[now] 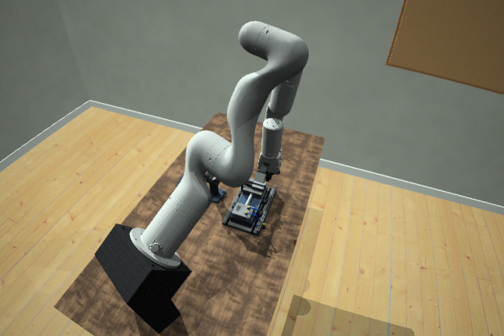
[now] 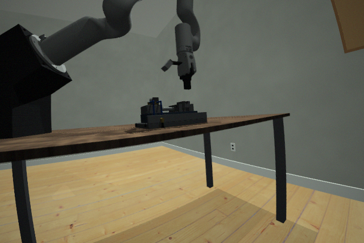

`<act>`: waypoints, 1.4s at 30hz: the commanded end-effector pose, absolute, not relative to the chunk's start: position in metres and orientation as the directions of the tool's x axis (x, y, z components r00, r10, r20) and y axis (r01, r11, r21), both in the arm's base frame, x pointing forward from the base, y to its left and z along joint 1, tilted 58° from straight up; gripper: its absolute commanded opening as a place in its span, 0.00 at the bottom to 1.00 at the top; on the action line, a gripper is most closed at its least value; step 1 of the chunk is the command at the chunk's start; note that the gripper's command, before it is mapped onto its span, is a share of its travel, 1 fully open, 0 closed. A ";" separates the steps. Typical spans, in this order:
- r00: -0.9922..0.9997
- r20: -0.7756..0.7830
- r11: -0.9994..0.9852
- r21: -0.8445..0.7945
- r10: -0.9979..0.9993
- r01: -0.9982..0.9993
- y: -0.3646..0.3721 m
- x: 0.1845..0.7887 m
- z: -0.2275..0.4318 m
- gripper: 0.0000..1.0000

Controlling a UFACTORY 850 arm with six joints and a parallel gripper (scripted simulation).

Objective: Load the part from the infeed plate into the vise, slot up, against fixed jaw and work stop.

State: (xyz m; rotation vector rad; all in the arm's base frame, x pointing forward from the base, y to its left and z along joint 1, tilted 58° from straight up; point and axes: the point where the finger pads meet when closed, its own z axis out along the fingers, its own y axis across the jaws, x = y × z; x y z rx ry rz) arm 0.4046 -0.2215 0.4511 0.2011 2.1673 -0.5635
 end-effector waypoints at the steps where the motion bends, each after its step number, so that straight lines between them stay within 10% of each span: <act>1: -0.613 -0.788 0.885 -0.323 -0.055 0.336 -0.222 0.405 0.452 0.00; 42: -0.612 -0.789 0.885 -0.323 -0.056 0.336 -0.241 0.433 0.430 0.00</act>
